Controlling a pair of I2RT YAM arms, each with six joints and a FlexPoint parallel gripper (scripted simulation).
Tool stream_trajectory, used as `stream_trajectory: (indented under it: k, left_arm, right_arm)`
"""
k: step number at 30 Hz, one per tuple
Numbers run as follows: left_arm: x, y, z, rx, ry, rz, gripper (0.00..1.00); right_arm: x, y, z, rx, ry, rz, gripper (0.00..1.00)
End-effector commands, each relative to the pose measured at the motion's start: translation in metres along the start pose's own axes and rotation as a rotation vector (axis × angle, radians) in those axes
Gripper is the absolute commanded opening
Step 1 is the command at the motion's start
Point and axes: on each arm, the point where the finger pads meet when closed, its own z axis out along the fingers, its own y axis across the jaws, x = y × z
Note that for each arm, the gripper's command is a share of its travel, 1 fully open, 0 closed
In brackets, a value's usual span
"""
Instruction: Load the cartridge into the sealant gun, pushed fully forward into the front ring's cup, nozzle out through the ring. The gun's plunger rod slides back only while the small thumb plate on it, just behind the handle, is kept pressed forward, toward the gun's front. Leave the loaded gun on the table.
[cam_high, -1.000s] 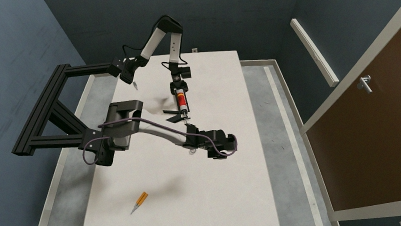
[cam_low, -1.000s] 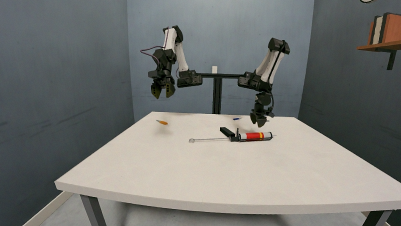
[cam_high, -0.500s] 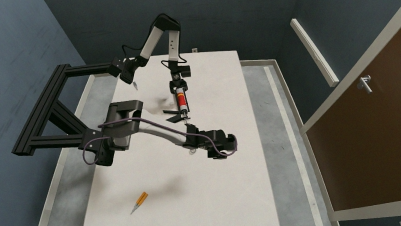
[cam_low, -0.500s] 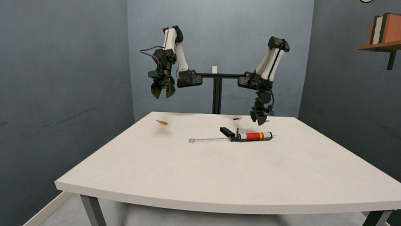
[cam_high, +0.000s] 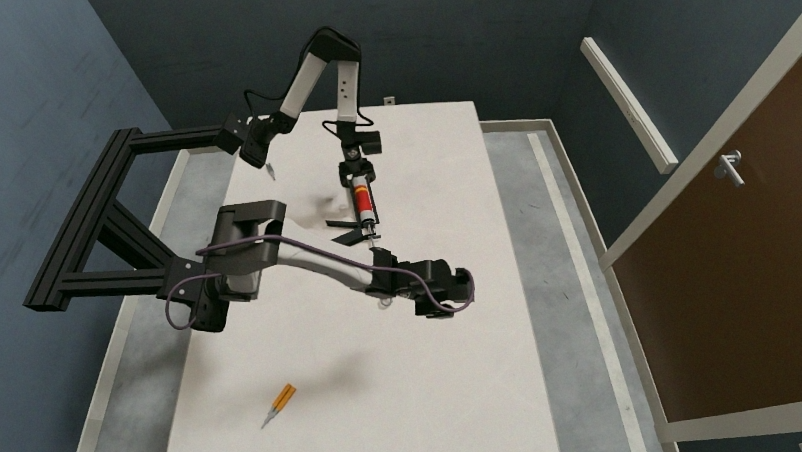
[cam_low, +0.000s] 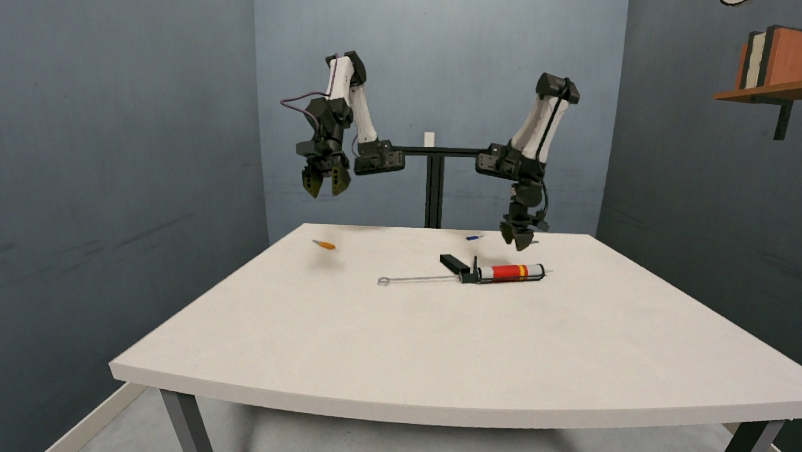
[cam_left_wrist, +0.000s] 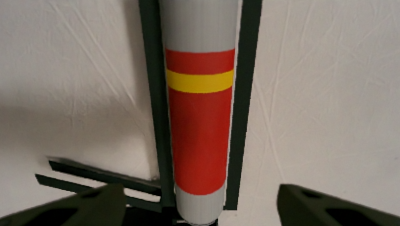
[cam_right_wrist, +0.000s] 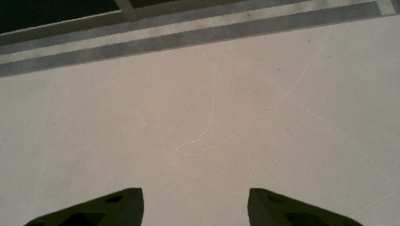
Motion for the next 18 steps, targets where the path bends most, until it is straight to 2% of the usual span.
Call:
stream_trajectory:
  k: [1, 11, 12, 13, 18]
  left_arm:
    - [0.000, 0.000, 0.000, -0.003, -0.001, -0.005, 0.73]
    - [0.000, 0.000, 0.000, -0.003, -0.001, -0.005, 0.73]
    - [0.000, -0.011, -0.002, 0.024, 0.005, -0.008, 0.73]
    - [0.001, -0.022, -0.005, 0.059, 0.014, 0.014, 0.73]
    - [0.003, -0.033, -0.010, 0.069, 0.029, 0.167, 0.73]
  right_arm:
    - [-0.022, 0.003, -0.011, -0.011, -0.057, 0.003, 0.52]
    - [-0.022, 0.003, -0.011, -0.011, -0.057, 0.003, 0.52]
    - [-0.021, 0.003, -0.011, -0.011, -0.053, 0.004, 0.52]
    - [-0.020, 0.003, -0.010, -0.011, -0.051, 0.004, 0.52]
    - [-0.015, 0.003, -0.008, -0.012, -0.037, 0.005, 0.52]
